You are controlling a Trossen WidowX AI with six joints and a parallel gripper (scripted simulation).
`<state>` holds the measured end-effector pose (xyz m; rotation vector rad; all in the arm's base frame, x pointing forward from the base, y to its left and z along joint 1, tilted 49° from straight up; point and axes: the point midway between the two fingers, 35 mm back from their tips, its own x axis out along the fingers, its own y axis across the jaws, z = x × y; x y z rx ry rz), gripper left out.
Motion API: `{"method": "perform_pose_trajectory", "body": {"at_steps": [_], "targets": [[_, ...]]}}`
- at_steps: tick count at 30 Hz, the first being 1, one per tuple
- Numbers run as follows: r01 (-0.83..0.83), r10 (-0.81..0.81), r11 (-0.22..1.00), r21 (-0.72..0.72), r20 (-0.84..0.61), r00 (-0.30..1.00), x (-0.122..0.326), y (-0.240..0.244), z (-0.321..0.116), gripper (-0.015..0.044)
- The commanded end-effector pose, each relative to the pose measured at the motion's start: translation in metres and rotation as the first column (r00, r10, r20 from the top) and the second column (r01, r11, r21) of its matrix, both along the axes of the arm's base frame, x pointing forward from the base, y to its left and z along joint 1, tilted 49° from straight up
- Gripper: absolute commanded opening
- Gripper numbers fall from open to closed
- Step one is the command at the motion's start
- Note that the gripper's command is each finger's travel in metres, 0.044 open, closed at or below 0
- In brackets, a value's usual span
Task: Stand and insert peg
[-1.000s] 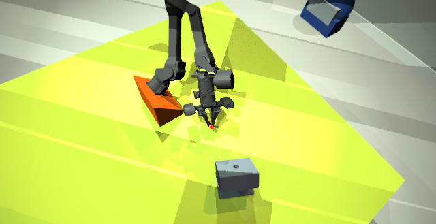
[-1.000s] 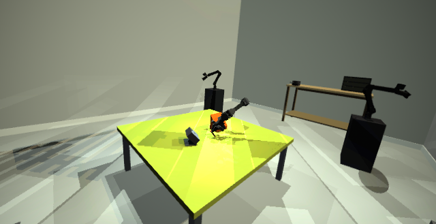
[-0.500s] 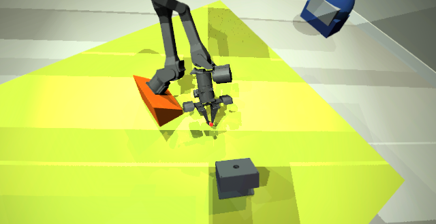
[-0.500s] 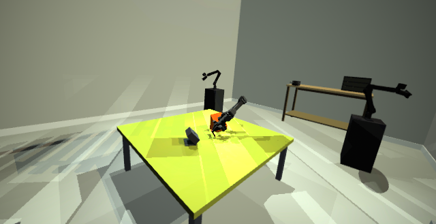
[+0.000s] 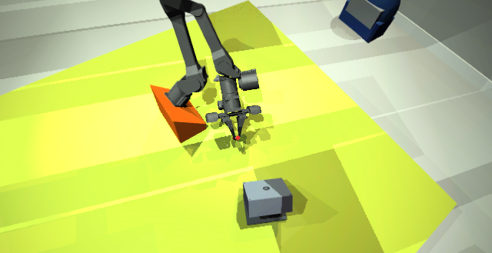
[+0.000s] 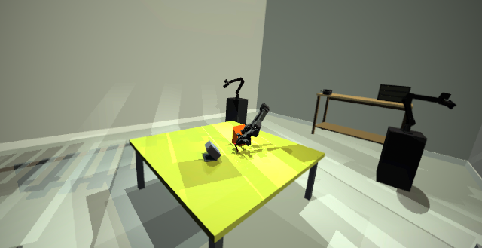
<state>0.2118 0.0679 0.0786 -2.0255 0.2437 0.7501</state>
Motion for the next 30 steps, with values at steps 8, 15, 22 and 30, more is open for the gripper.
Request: {"method": "perform_pose_trajectory", "body": {"at_steps": [8,15,22,30], "targets": [[0.072,-0.07,0.997,-0.036,0.052,0.996,-0.006,0.002,0.001,0.0051],[0.116,-0.111,0.991,-0.06,0.086,0.99,-0.01,0.005,0.002,0.0051],[0.162,-0.151,0.983,-0.082,0.121,0.981,-0.014,0.007,0.002,0.0051],[0.213,-0.195,0.971,-0.105,0.162,0.967,-0.019,0.01,0.002,0.0051]]}}
